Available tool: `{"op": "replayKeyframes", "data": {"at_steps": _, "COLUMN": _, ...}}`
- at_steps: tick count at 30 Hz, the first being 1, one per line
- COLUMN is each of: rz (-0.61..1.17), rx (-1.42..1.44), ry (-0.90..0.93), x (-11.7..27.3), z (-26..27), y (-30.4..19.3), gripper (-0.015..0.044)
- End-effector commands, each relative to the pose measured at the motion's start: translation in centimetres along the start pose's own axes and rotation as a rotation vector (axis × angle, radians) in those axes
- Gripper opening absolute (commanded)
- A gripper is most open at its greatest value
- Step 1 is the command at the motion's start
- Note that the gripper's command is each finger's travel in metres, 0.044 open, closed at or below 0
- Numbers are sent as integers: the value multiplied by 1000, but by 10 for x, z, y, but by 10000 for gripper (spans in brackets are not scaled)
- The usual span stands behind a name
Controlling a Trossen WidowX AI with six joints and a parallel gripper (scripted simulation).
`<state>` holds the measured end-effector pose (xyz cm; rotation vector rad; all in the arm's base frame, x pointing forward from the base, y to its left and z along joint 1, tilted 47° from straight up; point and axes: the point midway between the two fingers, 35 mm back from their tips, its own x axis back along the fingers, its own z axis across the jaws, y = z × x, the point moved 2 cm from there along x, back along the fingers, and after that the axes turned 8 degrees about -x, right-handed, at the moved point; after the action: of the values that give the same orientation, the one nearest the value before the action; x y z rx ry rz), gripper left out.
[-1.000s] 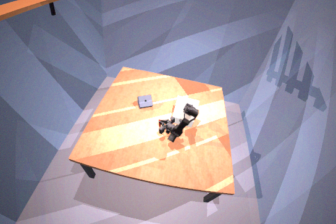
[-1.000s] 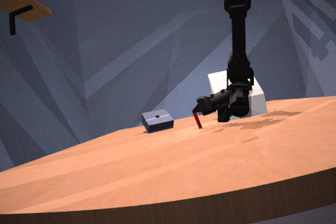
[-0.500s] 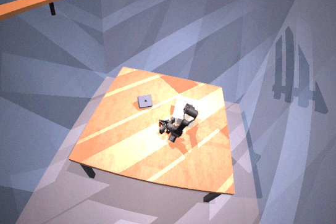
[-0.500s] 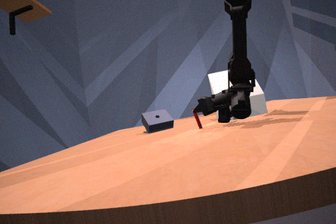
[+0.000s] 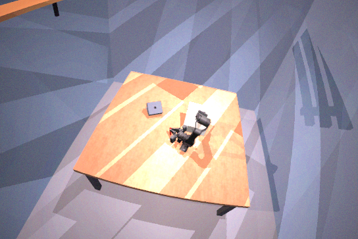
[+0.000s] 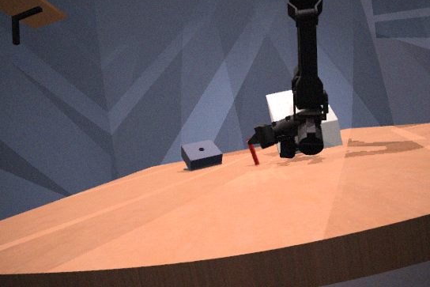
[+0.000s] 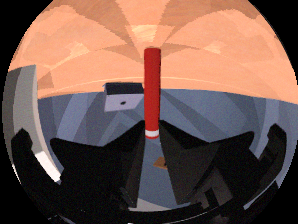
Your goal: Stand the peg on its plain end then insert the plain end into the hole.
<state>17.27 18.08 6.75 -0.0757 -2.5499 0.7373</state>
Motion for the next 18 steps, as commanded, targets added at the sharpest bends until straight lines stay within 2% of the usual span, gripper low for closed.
{"op": "replayKeyframes", "data": {"at_steps": 1, "rz": -1, "rx": 0, "ry": 0, "x": 1, "z": 0, "y": 2, "gripper": 49}}
{"op": "replayKeyframes", "data": {"at_steps": 18, "rz": 21, "rx": -4, "ry": -6, "x": 3, "z": 2, "y": 4, "gripper": 49}}
